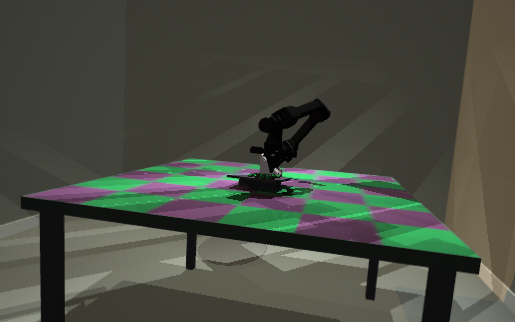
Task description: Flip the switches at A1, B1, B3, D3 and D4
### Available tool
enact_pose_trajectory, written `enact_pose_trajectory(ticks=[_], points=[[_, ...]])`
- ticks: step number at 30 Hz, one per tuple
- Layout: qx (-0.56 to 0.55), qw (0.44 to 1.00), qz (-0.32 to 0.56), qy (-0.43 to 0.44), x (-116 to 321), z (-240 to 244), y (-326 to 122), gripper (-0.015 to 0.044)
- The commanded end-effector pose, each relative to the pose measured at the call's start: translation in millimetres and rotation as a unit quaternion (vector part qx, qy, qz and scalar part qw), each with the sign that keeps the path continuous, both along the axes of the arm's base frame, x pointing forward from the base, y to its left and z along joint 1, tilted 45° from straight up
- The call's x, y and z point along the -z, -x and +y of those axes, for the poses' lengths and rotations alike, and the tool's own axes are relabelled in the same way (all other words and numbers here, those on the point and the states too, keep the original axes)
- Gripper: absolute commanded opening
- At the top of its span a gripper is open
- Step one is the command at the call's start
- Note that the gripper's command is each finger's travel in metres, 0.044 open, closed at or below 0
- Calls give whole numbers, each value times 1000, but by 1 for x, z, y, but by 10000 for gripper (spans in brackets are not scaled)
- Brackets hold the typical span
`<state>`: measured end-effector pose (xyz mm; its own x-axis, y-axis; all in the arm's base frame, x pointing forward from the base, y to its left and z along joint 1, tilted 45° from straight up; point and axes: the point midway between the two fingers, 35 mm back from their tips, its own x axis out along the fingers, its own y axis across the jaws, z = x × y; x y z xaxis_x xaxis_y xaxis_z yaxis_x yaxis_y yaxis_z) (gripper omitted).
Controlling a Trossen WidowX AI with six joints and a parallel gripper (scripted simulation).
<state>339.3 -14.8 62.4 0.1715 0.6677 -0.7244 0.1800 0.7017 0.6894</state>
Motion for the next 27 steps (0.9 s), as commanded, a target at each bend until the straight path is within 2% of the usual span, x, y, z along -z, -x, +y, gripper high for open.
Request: enact_pose_trajectory(ticks=[1,27], points=[[2,1000,4,-3,5,4,1,0],[2,1000,4,-3,8,8,0,0]])
